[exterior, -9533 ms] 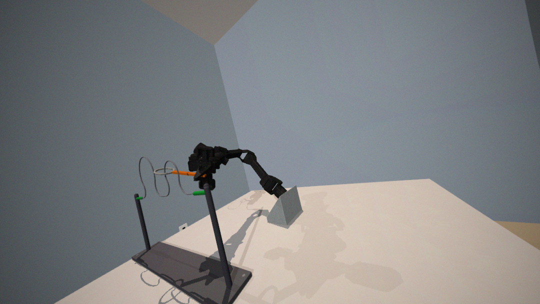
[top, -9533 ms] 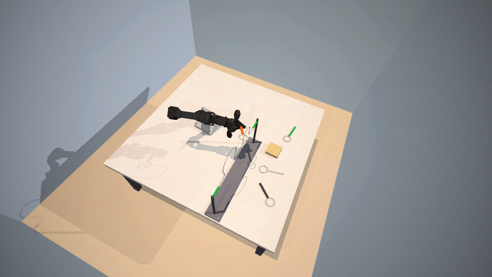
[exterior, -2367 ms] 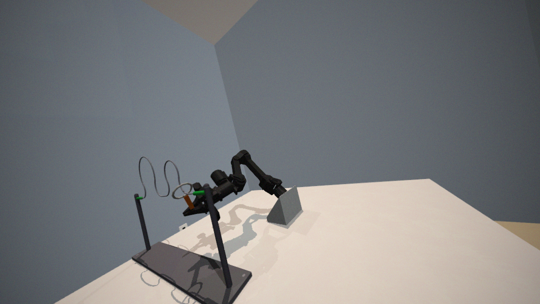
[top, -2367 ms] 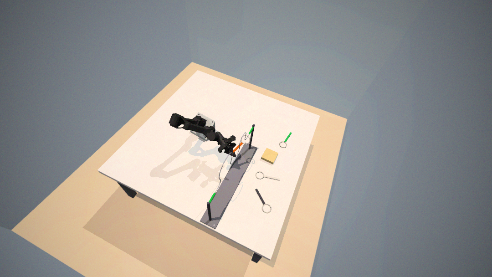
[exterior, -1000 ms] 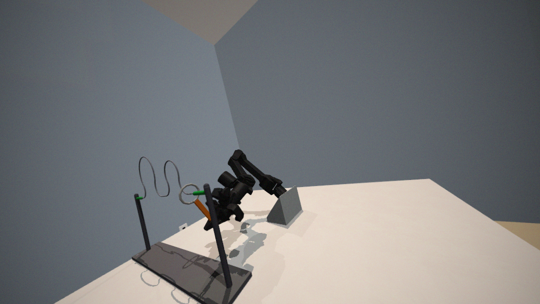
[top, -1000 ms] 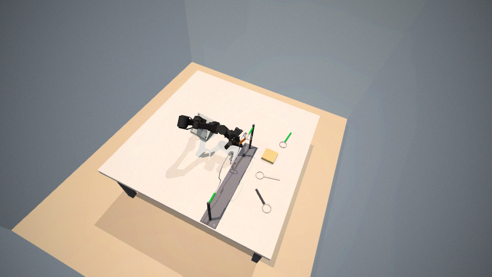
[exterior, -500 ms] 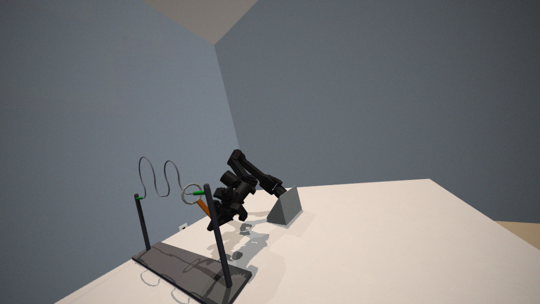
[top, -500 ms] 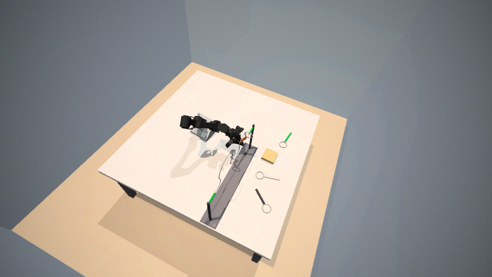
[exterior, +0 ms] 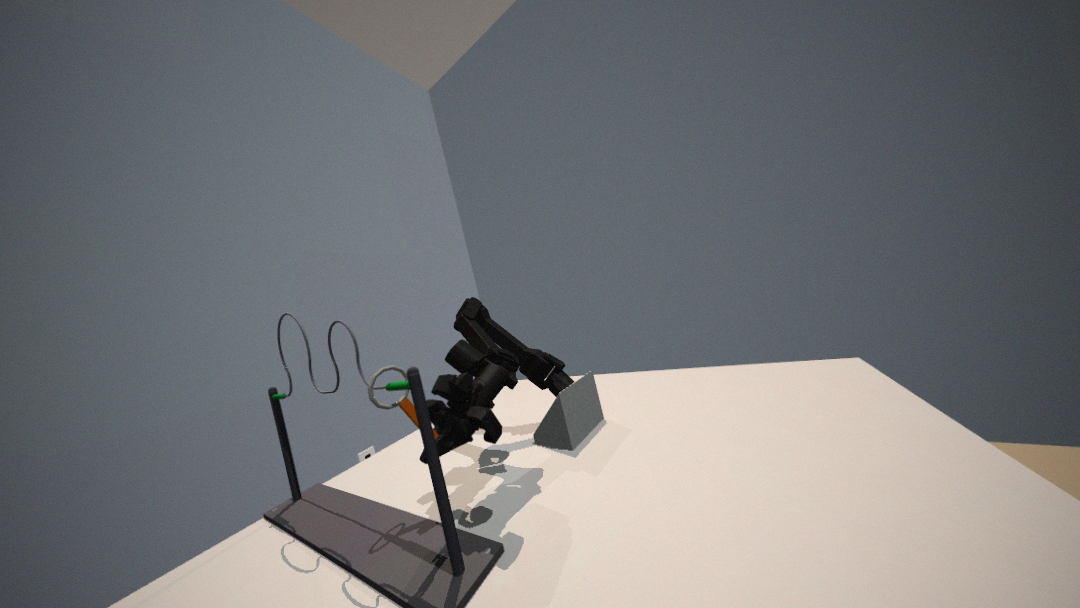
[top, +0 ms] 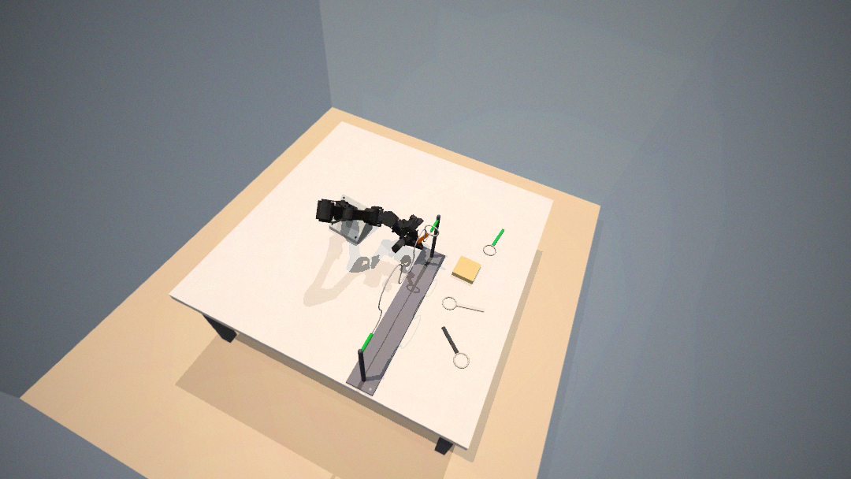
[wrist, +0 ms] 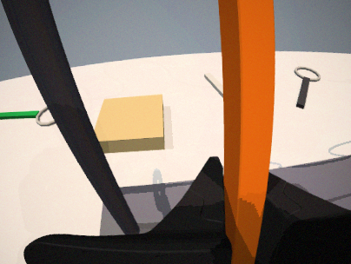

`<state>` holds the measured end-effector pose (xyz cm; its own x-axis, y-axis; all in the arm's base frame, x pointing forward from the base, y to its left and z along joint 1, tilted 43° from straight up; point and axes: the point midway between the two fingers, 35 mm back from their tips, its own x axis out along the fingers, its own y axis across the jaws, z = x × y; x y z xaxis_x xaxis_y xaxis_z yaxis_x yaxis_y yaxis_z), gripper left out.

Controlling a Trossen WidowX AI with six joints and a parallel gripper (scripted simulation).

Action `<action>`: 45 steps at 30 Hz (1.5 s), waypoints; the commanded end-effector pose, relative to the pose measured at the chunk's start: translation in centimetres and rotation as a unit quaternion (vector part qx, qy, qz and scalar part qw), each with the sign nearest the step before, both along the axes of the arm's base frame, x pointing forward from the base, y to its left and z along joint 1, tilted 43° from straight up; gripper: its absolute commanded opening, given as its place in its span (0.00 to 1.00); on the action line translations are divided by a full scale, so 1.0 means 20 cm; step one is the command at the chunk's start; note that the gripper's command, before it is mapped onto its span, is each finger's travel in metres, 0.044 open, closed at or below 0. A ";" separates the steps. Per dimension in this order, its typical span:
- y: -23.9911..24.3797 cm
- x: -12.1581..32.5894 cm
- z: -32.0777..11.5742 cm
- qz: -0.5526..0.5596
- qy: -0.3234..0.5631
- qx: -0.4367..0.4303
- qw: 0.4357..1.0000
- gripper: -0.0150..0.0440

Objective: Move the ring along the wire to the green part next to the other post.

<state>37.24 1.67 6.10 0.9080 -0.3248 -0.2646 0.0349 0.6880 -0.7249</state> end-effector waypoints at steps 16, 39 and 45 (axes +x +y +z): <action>0.01 -0.01 -0.07 -0.001 -0.002 0.002 1.000 0.00; -0.03 -0.01 -0.11 -0.001 -0.002 0.002 1.000 0.00; -0.03 -0.01 -0.11 -0.004 -0.004 0.004 1.000 0.09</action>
